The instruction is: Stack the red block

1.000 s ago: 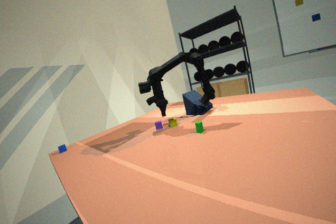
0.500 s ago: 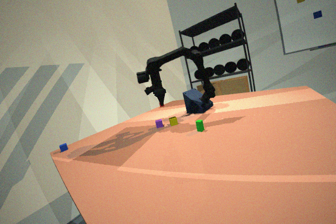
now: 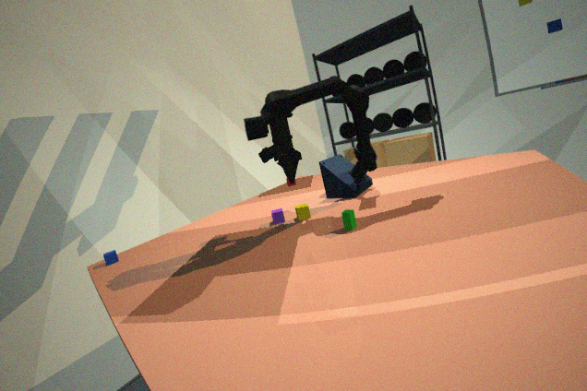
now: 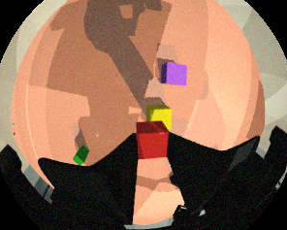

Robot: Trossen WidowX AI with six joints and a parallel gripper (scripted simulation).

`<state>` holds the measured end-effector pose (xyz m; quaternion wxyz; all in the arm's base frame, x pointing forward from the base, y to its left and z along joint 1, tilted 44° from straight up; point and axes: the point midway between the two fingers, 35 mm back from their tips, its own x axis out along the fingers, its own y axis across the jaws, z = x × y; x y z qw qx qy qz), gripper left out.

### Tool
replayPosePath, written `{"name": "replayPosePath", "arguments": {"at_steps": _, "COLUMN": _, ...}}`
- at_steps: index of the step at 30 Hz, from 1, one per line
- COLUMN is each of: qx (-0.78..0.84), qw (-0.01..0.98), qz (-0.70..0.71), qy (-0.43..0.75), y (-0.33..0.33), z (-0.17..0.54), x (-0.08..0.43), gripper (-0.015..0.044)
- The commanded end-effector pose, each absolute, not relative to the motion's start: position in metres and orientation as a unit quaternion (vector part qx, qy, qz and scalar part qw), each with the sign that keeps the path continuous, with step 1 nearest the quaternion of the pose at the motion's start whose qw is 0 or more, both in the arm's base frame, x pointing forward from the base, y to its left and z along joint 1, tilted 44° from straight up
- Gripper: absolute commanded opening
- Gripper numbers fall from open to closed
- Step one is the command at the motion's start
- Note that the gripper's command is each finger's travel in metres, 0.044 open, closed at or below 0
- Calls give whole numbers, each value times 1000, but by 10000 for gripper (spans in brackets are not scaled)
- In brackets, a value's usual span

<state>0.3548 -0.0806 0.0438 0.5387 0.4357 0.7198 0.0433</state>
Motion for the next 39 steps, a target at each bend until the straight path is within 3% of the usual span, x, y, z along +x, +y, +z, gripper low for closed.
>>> {"name": "replayPosePath", "arguments": {"at_steps": 1, "qx": 437, "qw": 540, "qz": 43, "qy": 718, "y": -51, "z": 73, "x": 363, "gripper": 0}}
{"name": "replayPosePath", "arguments": {"at_steps": 17, "qx": 443, "qw": 533, "qz": 56, "qy": 719, "y": 54, "z": 168, "x": 356, "gripper": 0}}
{"name": "replayPosePath", "arguments": {"at_steps": 39, "qx": 443, "qw": 533, "qz": 57, "qy": 719, "y": 89, "z": 137, "x": 355, "gripper": 0}}
